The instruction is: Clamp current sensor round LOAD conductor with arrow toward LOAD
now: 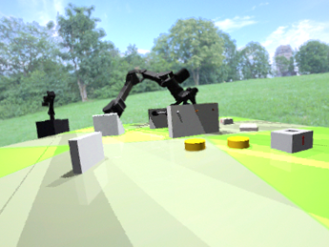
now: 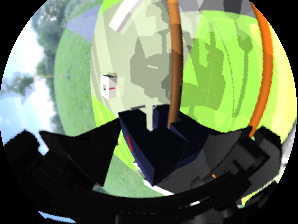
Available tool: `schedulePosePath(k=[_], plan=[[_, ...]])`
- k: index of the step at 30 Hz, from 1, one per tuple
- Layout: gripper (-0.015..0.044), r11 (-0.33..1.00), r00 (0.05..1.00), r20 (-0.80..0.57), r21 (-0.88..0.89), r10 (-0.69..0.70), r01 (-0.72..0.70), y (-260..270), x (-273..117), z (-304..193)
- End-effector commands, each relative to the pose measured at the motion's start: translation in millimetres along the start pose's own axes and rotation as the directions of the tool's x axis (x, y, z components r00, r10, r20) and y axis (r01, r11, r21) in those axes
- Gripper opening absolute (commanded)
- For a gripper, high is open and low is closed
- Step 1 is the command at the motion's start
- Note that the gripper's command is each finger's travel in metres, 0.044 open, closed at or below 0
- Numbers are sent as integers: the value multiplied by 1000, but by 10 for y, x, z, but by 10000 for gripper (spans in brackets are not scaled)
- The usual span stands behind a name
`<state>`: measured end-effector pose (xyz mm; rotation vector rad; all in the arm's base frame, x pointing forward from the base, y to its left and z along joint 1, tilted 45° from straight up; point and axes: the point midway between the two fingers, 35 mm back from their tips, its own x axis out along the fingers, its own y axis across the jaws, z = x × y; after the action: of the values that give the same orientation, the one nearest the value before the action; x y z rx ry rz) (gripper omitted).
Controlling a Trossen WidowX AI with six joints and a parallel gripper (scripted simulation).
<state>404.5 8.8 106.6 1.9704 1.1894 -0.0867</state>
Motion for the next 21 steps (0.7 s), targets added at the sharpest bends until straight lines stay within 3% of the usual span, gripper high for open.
schedulePosePath(k=[1,21], plan=[[0,999,999,18,-17,-33,33,77,-8,35],[0,962,963,25,-35,-270,271,122,-104,13]])
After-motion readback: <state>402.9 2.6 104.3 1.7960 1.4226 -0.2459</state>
